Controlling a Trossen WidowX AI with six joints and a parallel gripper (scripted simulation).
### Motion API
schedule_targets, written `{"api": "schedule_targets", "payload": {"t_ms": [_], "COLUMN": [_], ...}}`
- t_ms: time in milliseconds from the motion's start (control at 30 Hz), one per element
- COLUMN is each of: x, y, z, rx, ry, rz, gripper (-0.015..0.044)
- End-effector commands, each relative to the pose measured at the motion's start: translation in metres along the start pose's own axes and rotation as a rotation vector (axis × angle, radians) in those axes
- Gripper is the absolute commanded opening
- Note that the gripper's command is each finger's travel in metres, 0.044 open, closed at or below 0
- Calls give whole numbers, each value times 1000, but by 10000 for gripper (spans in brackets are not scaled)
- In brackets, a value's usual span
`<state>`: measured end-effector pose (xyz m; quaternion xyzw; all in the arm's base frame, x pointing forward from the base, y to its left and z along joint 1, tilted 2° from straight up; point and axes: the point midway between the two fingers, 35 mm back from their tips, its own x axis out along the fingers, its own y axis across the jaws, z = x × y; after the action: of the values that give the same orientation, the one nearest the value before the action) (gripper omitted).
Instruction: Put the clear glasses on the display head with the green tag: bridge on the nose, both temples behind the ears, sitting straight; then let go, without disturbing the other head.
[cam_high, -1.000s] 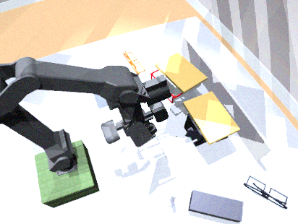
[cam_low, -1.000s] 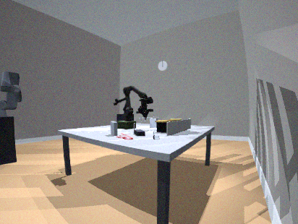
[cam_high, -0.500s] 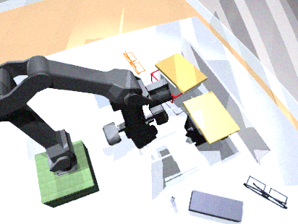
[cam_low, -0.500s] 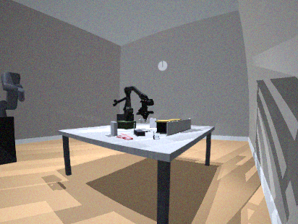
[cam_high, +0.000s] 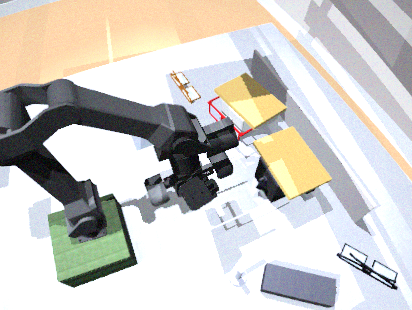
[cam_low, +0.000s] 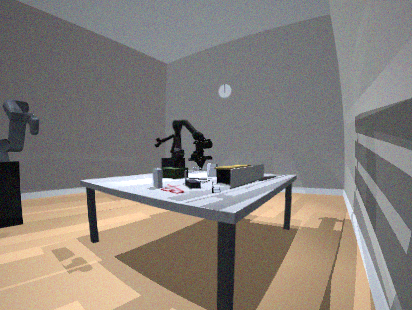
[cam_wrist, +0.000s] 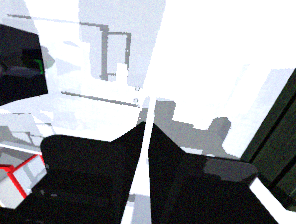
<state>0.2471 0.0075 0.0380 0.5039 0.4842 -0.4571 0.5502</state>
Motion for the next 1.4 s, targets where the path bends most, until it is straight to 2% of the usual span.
{"api": "schedule_targets", "payload": {"t_ms": [0, 1367], "x": [5, 11], "y": [-1, 47], "z": [0, -1], "rx": [-3, -3], "ry": [5, 5], "rz": [-3, 7], "gripper": [0, 0]}}
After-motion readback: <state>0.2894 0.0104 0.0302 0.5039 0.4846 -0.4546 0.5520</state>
